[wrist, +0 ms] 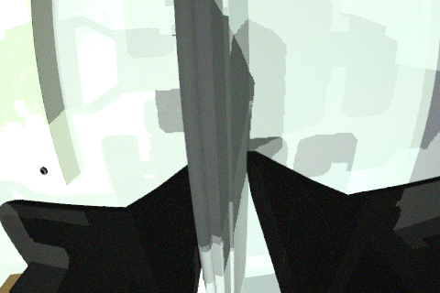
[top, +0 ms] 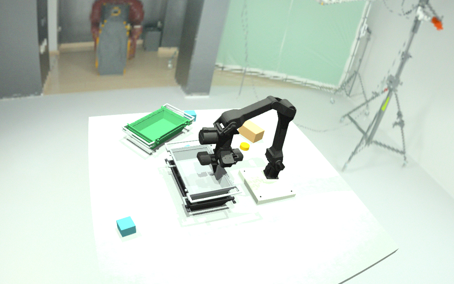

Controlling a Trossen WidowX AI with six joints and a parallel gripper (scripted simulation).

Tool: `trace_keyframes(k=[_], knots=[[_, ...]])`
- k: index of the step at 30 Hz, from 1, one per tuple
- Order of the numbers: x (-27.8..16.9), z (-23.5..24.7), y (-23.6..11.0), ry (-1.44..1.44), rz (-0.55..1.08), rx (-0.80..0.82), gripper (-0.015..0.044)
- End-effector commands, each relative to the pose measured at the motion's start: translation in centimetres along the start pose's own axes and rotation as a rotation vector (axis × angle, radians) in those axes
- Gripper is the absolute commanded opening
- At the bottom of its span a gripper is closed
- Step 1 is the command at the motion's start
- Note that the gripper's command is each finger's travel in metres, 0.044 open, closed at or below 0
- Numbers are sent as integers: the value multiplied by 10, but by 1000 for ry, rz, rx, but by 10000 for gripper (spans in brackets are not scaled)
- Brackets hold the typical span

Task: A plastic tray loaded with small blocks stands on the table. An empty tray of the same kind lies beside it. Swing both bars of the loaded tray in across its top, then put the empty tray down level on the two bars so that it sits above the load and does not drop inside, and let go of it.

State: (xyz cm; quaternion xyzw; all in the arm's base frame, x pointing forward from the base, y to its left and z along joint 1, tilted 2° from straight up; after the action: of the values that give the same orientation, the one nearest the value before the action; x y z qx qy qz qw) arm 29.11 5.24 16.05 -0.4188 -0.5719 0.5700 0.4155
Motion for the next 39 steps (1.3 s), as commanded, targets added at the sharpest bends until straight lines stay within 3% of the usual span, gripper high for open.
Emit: trace_keyframes(k=[1, 20, 39], knots=[[0, 3, 6, -4, -2, 17, 0], [0, 3, 6, -4, -2, 17, 0], [0, 3, 6, -4, -2, 17, 279]])
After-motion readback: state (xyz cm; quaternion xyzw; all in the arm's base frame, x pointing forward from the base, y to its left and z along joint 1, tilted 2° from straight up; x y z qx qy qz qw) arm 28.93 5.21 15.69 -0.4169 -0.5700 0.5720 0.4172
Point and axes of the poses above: the point midway between the two fingers, 35 mm back from their tips, its own y axis out along the fingers, its own z axis across the jaws, x = y × z, the point moved 7 cm from there along -y, back along the fingers, and after that the axes turned 5 degrees about -y, right-handed, at the moved point
